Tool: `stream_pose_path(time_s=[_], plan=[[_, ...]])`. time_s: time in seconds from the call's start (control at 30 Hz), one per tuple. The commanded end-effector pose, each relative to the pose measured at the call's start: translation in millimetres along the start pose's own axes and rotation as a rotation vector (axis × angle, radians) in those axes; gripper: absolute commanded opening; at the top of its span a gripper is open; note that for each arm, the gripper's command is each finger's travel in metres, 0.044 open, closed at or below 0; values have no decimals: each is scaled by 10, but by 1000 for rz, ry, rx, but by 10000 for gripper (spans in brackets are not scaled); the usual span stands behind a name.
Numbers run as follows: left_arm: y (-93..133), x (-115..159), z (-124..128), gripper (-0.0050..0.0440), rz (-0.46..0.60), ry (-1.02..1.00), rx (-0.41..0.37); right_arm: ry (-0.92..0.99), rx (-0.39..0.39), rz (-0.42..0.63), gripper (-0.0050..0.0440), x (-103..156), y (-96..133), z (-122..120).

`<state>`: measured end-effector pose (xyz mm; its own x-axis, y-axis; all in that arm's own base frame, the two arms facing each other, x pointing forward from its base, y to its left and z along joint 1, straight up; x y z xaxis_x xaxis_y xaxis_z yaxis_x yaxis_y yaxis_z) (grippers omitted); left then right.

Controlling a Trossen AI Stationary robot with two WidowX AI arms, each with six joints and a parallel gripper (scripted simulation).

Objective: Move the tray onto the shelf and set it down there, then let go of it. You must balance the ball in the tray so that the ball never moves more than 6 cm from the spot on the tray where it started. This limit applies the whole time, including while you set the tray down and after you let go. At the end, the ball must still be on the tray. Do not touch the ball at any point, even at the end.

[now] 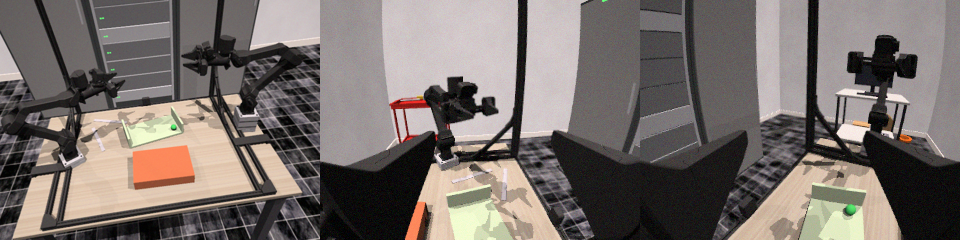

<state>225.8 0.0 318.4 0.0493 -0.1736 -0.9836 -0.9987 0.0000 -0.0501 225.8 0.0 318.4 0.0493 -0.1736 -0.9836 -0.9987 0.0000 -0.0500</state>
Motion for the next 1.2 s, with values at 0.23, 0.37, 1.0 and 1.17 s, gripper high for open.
stream_pose_path(time_s=[0.23, 0.37, 1.0, 1.17], plan=[[-133, 70, -4, 400, 88, 110, -13, -94, -5, 89, 400, 72, -94, -3], [-334, 197, -12, 400, 223, 281, -54, -244, 5, 229, 400, 193, -228, -9], [-1096, 1029, -60, 400, 732, 1017, -567, -924, 347, 874, 400, 830, -629, -56], [-1199, 1260, -69, 400, 804, 1142, -755, -1052, 490, 997, 400, 965, -668, -70]])
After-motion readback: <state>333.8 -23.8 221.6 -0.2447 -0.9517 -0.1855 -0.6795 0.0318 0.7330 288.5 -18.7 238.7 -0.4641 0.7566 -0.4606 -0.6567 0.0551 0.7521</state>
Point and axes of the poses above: on each arm, the point midway between the two fingers, 35 mm back from their tips, its own y axis back along the fingers, its own z axis across the jaws, x = y × z, the point moved 9 cm from there along y, back along the fingers, and after that the axes turned 10 degrees about y, right-handed, at the moved point
